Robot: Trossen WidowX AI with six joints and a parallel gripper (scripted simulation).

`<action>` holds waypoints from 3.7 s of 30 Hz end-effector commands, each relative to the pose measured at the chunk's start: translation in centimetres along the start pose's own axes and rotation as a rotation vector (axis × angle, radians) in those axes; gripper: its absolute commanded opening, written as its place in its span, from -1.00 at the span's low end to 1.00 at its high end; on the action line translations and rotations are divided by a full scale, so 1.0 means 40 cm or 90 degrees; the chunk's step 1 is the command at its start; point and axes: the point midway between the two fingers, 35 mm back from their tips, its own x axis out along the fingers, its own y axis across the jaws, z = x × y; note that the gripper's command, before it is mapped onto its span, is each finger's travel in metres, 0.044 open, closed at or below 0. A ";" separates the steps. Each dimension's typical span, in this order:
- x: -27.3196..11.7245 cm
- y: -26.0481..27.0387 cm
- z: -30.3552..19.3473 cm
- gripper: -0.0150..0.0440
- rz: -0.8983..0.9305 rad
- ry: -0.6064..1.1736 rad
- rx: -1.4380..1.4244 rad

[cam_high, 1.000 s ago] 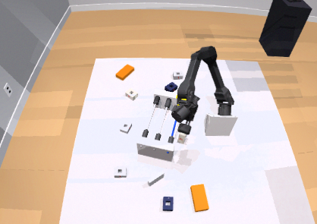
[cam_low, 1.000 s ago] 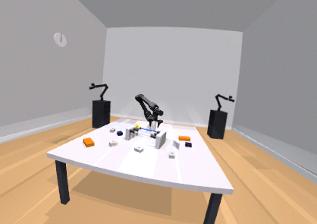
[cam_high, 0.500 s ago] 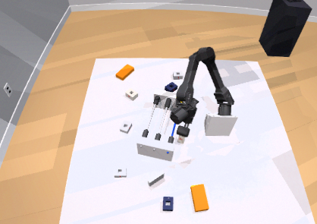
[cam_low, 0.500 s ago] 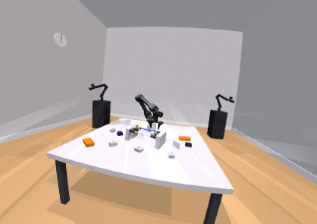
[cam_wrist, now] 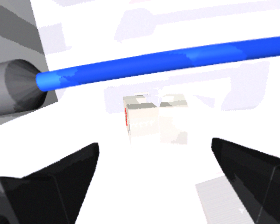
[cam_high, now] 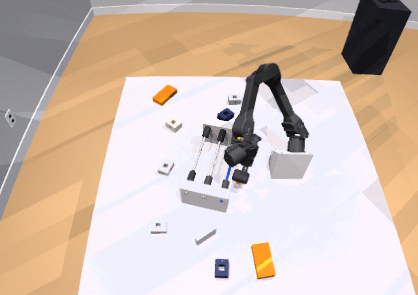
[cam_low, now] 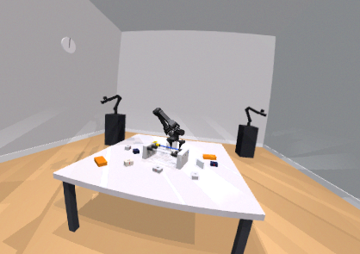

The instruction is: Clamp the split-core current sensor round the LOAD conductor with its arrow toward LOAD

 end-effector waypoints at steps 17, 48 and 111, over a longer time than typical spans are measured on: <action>0.038 -0.005 -0.003 0.38 -0.003 0.001 0.000; -0.241 0.005 -0.001 -0.49 -0.002 0.004 -0.005; -0.207 0.014 0.154 -0.49 -0.005 -0.002 0.934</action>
